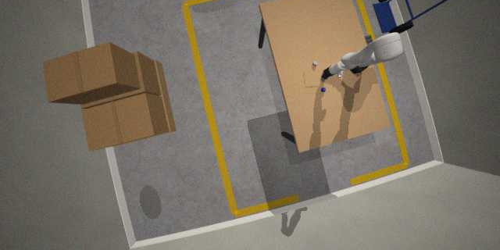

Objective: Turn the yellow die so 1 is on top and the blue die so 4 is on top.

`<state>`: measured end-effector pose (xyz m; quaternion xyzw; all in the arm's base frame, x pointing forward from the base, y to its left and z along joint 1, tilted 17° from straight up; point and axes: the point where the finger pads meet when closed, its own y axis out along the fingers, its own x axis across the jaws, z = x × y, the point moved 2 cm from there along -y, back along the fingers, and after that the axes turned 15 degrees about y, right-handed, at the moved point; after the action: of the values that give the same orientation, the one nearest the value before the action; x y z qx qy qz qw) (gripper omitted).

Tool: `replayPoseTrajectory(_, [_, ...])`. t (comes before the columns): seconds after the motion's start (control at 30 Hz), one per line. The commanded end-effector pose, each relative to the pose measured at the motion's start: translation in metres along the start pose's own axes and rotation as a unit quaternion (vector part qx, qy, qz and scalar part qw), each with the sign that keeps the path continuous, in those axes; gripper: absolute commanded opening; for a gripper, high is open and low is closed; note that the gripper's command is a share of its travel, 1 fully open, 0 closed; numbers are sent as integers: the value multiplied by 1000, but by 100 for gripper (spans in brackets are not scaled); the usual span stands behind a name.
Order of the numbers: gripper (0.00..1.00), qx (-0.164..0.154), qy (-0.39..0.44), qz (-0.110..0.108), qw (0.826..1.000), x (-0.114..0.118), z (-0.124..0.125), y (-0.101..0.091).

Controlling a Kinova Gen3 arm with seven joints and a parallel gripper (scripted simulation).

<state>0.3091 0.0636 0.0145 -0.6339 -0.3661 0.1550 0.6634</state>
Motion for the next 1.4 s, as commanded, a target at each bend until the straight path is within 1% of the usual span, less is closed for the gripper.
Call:
replayPoseTrajectory(0.0, [87,5,-3,6,1000,-3,5,8])
replayPoseTrajectory(0.13, [87,5,-3,6,1000,-3,5,14])
replayPoseTrajectory(0.33, [87,5,-3,6,1000,-3,5,16])
replayPoseTrajectory(1.37, [87,5,-3,6,1000,-3,5,16])
